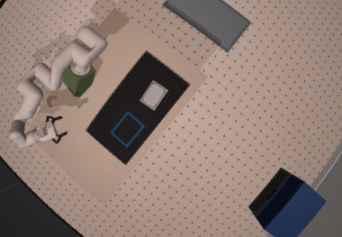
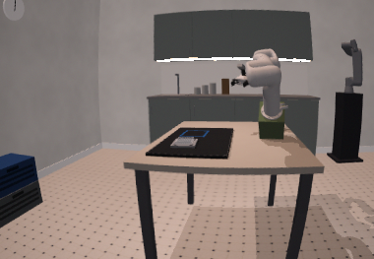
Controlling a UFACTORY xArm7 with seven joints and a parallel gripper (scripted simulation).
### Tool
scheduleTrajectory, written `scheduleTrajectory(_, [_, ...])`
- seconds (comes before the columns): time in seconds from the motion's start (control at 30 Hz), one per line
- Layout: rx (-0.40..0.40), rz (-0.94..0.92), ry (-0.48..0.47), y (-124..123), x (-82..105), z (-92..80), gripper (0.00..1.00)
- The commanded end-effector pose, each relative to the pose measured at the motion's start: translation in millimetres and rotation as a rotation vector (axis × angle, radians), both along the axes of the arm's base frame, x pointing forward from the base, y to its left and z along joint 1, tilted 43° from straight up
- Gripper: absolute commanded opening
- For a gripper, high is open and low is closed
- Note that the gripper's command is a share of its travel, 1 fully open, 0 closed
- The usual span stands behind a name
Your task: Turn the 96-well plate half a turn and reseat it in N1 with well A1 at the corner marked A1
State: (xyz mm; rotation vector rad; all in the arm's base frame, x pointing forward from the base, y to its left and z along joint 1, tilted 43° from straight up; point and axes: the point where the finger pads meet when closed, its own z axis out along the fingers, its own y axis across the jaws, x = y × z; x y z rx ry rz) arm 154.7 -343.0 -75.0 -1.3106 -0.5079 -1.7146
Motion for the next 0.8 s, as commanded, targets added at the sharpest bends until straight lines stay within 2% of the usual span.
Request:
scheduleTrajectory(0.0, [-0.005,-0.001,0.000,-2,-0.2,1.2,1.00])
scheduleTrajectory(0.03, [-0.005,-0.001,0.000,-2,-0.2,1.2,1.00])
scheduleTrajectory(0.13, [0.011,0.044,0.088,-5,14.0,4.2,1.00])
scheduleTrajectory(0.2, [0.011,0.046,0.092,-7,18.9,5.3,1.00])
scheduleTrajectory(0.3, [0.030,0.089,0.180,-8,33.6,7.9,1.00])
scheduleTrajectory(0.37, [0.031,0.091,0.184,-9,38.4,8.7,1.00])
scheduleTrajectory(0.47, [0.049,0.130,0.274,-10,53.2,11.5,1.00])
scheduleTrajectory(0.6, [0.049,0.131,0.276,-10,58.1,12.4,1.00])
scheduleTrajectory(0.7, [0.066,0.168,0.368,-10,72.9,15.3,1.00])
scheduleTrajectory(0.77, [0.066,0.169,0.369,-10,77.9,16.3,1.00])
